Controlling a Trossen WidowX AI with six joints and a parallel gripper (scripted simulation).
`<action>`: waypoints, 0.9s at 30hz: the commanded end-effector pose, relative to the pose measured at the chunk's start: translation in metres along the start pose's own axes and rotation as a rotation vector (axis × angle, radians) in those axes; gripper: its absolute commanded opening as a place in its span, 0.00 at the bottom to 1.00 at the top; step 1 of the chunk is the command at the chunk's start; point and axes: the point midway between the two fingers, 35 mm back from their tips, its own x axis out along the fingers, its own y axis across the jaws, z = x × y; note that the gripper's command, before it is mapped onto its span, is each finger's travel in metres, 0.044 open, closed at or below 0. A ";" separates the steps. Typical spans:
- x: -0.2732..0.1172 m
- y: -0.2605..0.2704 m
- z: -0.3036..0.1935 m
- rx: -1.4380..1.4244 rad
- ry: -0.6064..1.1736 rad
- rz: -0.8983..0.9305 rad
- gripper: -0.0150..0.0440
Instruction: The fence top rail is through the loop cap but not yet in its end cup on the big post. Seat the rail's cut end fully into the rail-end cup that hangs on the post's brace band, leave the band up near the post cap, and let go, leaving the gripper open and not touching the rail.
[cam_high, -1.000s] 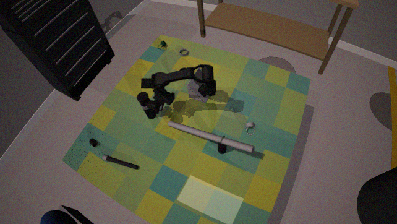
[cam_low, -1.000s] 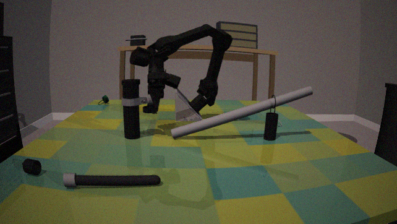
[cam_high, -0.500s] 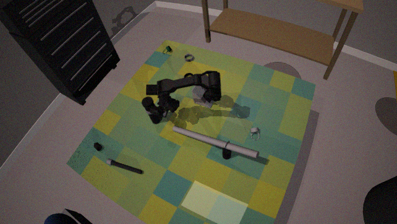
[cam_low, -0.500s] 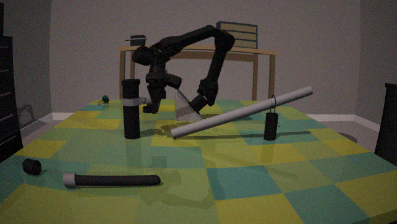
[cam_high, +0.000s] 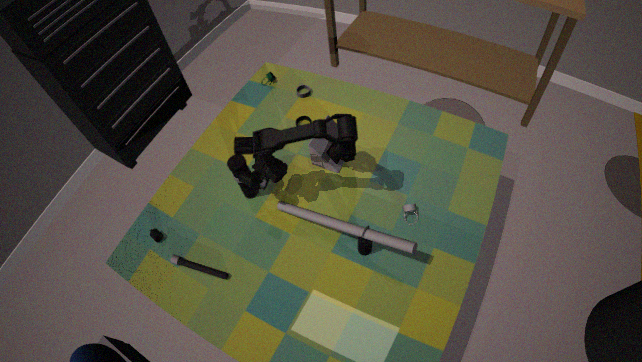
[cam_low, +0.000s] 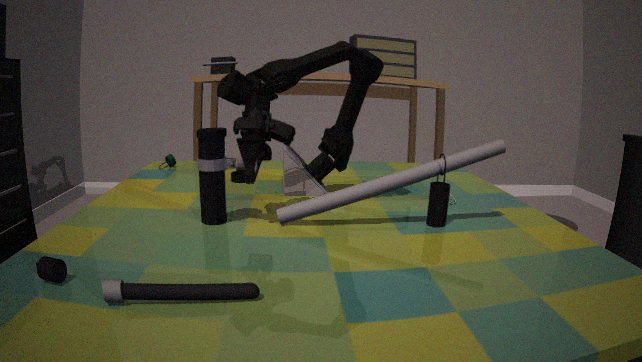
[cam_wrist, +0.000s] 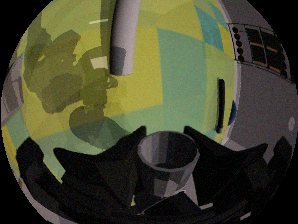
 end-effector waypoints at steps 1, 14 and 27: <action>0.000 0.000 0.000 -0.007 0.002 0.002 0.25; -0.001 0.001 0.000 -0.019 -0.005 0.003 0.25; -0.001 0.001 0.000 -0.019 -0.005 0.003 0.61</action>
